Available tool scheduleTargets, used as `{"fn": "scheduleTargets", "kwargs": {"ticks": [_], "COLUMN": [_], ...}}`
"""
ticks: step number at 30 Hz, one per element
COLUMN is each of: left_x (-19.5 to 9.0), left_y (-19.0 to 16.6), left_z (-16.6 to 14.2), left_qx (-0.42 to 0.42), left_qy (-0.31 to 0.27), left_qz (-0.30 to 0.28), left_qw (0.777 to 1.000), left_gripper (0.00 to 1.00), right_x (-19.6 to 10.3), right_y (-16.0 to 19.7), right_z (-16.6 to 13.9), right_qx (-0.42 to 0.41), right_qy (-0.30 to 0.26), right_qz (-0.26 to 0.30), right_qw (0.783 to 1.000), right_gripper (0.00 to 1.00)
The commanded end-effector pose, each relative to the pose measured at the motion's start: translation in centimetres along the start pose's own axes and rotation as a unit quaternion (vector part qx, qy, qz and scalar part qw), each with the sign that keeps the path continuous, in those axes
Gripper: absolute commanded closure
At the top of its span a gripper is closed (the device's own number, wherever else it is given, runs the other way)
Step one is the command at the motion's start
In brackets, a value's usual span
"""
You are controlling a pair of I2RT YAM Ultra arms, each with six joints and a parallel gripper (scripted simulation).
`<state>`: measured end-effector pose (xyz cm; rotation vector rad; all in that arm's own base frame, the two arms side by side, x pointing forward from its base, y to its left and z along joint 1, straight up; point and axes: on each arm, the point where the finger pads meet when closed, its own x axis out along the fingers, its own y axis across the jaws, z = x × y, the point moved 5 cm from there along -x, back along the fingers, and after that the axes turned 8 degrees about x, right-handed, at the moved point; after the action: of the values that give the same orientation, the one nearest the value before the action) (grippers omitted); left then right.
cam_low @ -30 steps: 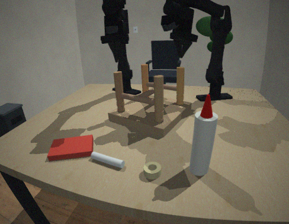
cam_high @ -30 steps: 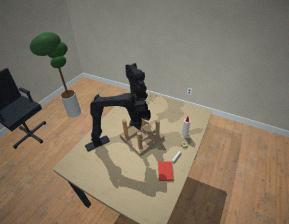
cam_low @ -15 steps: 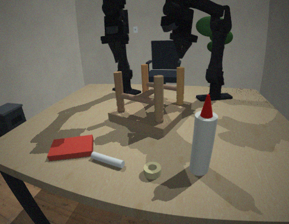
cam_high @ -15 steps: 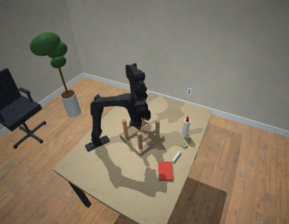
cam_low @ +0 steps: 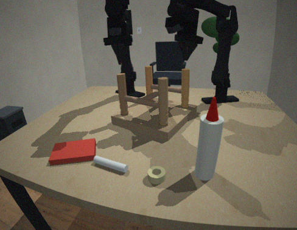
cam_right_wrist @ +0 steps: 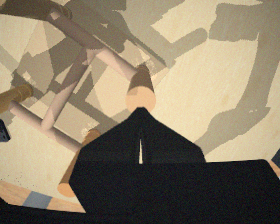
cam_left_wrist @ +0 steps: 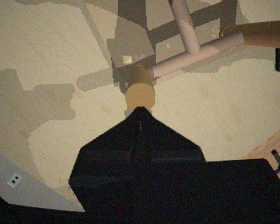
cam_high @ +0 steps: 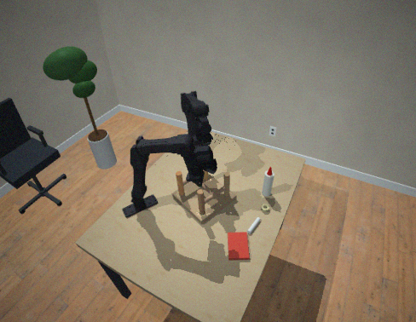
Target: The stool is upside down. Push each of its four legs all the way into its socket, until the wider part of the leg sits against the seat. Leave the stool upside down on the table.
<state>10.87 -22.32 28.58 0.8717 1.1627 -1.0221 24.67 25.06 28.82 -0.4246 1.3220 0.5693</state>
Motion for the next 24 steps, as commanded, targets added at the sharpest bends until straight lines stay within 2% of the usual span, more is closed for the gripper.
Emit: {"fn": "scheduleTargets", "kwargs": {"ticks": [1,7,19,24], "left_x": [0.1,0.2,2.5,1.9], "left_y": [0.0,0.0,0.0,0.0], "left_z": [-0.3,0.0,-0.7,-0.3], "left_qx": [0.001,0.002,0.002,0.002], "left_qy": [-0.011,-0.021,-0.016,-0.027], "left_qz": [0.003,0.004,0.004,0.006], "left_qw": [1.000,1.000,1.000,1.000], "left_gripper": [1.00,1.00,1.00,1.00], "right_x": [-1.4,-1.4,-1.4,-0.7], "right_y": [-0.3,-0.3,-0.3,-0.1], "right_z": [0.0,0.0,0.0,-0.1], "right_qx": [0.005,0.005,0.005,0.003], "right_qy": [-0.020,-0.020,-0.020,-0.008], "right_qz": [0.000,0.000,0.000,0.000], "right_qw": [1.000,1.000,1.000,1.000], "right_gripper": [1.00,1.00,1.00,1.00]}}
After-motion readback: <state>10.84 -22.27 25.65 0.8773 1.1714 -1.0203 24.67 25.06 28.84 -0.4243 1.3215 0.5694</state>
